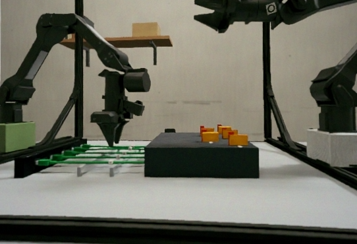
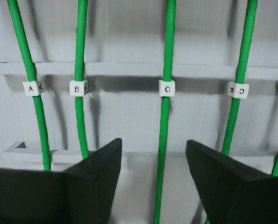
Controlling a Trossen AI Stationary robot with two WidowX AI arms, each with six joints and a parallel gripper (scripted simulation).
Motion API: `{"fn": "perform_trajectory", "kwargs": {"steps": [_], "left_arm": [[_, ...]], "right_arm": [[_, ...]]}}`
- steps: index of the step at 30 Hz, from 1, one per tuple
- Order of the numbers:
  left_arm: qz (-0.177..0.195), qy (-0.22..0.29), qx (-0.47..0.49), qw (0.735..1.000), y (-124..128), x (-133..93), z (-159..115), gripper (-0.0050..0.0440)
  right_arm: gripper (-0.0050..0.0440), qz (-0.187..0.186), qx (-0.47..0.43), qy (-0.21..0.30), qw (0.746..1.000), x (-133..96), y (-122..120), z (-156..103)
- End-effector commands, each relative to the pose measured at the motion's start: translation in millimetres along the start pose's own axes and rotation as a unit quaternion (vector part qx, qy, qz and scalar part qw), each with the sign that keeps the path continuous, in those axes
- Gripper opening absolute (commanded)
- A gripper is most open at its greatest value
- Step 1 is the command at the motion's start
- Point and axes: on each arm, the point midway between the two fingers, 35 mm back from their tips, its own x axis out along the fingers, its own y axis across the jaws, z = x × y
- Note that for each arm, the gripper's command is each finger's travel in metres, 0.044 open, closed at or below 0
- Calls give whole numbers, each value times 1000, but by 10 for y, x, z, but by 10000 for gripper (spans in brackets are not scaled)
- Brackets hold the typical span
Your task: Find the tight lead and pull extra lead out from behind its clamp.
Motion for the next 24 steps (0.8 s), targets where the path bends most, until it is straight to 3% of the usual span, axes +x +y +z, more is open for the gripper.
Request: {"fn": "perform_trajectory", "kwargs": {"steps": [1, 11, 12, 24], "left_arm": [[0, -9, 0, 1000, 0, -11, 77, 440], [0, -9, 0, 1000, 0, -11, 77, 440], [0, -9, 0, 1000, 0, -11, 77, 440], [0, -9, 0, 1000, 0, -11, 77, 440]], "right_arm": [[209, -2, -7, -10, 1000, -93, -84, 83], [209, -2, -7, -10, 1000, -93, -84, 83], [209, -2, -7, -10, 1000, 407, -86, 93], [209, -2, -7, -10, 1000, 407, -86, 93]]}}
